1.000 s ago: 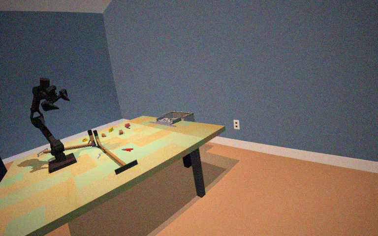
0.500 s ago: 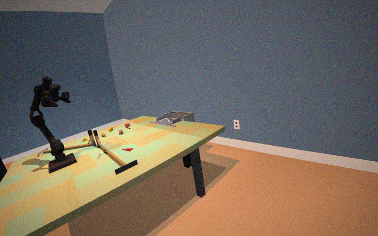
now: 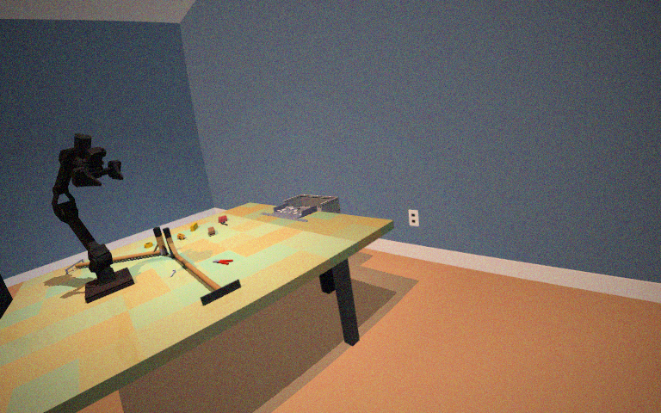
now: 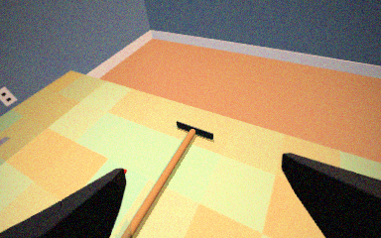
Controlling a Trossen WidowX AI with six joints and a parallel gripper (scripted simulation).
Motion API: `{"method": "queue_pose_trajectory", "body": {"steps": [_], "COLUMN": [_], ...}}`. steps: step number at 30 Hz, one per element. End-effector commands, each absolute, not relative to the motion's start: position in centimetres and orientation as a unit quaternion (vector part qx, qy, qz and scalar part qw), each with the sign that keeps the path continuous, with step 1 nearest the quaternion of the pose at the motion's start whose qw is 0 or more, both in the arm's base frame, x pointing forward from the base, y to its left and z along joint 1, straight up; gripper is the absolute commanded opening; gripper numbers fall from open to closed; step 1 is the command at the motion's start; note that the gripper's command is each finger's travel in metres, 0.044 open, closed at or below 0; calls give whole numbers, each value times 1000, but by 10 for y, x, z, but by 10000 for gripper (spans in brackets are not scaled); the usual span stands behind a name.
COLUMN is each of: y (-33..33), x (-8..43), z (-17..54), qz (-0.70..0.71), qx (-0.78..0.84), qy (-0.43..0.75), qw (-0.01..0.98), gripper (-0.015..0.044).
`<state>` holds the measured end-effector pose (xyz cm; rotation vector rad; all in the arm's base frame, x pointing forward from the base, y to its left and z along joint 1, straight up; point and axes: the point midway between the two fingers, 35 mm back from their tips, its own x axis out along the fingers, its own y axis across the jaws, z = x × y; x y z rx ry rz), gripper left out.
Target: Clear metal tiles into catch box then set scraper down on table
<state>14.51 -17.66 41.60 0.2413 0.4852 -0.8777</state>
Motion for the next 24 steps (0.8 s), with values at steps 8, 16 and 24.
{"method": "queue_pose_trajectory", "body": {"steps": [8,16,24], "y": [-177,-177,-167], "x": [145,145,153], "z": [417,417,412], "qz": [-422,-421,-397], "qx": [112,111,72], "qy": [231,232,259], "qw": [870,870,877], "gripper": [440,440,440]}}
